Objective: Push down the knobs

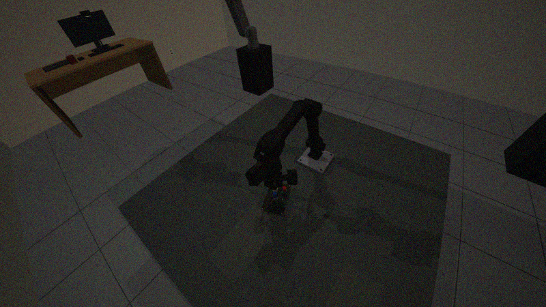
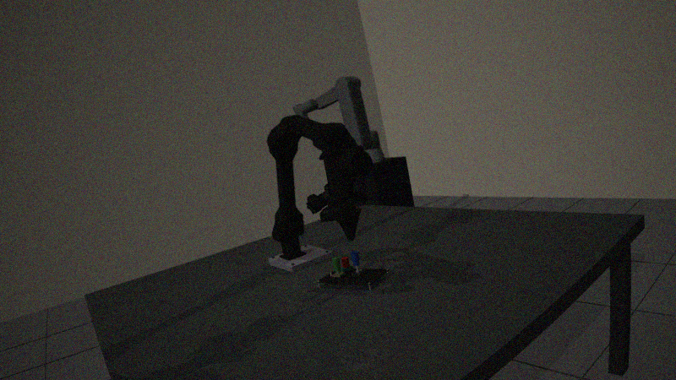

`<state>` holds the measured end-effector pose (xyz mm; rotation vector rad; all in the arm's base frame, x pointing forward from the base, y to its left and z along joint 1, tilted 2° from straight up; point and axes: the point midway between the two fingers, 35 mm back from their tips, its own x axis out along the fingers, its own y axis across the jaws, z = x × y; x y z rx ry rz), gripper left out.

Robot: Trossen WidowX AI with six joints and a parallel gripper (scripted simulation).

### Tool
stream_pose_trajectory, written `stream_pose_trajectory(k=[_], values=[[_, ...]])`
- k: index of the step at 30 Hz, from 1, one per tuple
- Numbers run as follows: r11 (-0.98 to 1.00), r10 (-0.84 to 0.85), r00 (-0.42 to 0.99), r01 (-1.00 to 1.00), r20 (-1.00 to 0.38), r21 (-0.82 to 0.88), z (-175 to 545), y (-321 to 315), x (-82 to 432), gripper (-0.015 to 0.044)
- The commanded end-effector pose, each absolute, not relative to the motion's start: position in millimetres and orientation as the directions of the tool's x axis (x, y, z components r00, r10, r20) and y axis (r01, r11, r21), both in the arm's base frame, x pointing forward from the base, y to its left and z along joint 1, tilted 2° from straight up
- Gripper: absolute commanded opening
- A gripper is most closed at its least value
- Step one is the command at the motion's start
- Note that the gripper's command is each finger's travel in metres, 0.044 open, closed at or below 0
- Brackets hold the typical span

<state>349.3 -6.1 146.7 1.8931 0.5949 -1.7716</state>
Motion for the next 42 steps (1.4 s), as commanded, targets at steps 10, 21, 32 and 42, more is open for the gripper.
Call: stream_pose_trajectory(k=[10, 21, 32, 42], values=[[-0.795, -0.003, 0.069, 0.604, -0.998, 0.044, 131.5, -5.2, 350.1, 0.0], [-0.795, -0.003, 0.069, 0.604, -0.998, 0.044, 120.7, -5.2, 350.6, 0.0], [-0.795, -0.003, 0.069, 0.604, -0.998, 0.044, 120.6, -5.2, 350.6, 0.0], [-0.795, -0.003, 0.069, 0.604, -0.998, 0.044, 118.0, -5.2, 350.8, 0.0]])
